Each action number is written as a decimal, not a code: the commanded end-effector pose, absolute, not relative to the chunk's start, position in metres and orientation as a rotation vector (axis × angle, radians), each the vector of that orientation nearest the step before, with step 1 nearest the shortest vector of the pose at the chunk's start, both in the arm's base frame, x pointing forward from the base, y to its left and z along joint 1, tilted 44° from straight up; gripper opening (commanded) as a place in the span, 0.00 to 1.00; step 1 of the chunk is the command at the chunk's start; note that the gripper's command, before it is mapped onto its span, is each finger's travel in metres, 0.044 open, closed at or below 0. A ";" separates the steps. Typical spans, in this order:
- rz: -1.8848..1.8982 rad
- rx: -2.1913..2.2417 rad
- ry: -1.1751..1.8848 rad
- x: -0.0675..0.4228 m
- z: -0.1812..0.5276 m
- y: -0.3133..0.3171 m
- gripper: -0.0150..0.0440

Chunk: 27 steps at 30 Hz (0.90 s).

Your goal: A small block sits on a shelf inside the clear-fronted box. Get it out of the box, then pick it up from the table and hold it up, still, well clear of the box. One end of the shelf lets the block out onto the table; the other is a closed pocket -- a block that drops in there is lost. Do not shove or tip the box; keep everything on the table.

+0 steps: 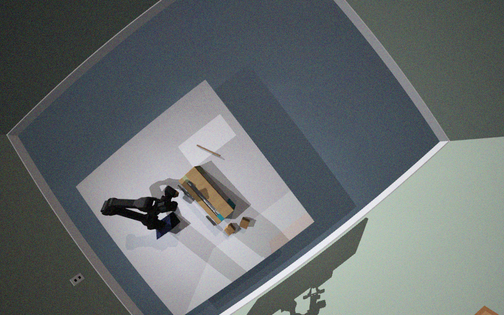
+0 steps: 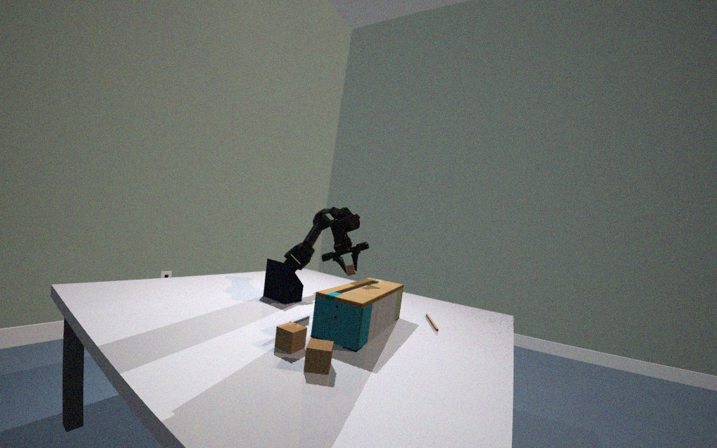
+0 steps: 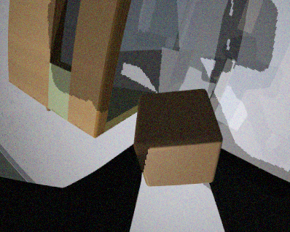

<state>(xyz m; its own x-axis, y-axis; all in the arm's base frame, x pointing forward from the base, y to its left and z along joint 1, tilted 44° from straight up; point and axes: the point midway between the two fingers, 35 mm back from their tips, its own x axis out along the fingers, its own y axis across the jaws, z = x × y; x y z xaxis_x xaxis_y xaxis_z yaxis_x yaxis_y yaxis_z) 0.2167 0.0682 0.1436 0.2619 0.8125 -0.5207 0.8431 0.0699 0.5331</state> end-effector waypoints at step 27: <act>-1.090 2.644 1.630 0.212 0.169 0.057 0.25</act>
<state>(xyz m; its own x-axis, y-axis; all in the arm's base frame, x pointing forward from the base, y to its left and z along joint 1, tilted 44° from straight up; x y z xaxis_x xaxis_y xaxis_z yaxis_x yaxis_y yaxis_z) 0.2110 0.0589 0.1643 0.2862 0.8370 -0.4663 0.8090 -0.4718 -0.3504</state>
